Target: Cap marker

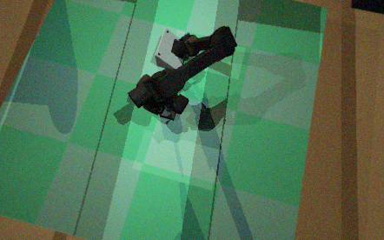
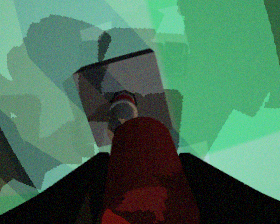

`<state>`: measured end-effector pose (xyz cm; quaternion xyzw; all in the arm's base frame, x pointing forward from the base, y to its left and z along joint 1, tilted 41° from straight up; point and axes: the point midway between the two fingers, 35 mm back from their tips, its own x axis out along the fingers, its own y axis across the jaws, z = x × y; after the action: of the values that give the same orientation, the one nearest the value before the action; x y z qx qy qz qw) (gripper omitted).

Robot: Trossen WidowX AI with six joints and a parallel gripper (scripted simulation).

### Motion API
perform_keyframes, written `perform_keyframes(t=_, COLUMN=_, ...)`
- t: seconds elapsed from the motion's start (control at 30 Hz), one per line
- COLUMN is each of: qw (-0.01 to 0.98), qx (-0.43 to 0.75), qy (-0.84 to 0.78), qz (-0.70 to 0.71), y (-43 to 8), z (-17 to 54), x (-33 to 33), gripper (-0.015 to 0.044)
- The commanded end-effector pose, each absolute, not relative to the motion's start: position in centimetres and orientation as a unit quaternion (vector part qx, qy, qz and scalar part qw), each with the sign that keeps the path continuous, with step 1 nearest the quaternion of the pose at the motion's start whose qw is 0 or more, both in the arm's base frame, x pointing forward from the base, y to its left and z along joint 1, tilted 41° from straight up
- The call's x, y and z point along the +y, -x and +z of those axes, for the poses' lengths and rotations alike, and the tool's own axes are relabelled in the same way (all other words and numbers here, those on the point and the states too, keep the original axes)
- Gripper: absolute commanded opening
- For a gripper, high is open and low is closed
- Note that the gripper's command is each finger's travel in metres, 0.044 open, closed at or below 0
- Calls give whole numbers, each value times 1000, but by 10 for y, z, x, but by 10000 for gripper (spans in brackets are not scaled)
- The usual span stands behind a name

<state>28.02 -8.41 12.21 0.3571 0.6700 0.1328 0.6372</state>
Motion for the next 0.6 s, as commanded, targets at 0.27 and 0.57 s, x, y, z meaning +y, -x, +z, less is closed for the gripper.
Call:
perform_keyframes(t=0.27, qw=642, qx=666, qy=-357, qz=133, y=-279, z=130, x=-76, gripper=0)
perform_keyframes(t=0.57, qw=642, qx=666, qy=-357, qz=132, y=-280, z=123, x=-71, gripper=0)
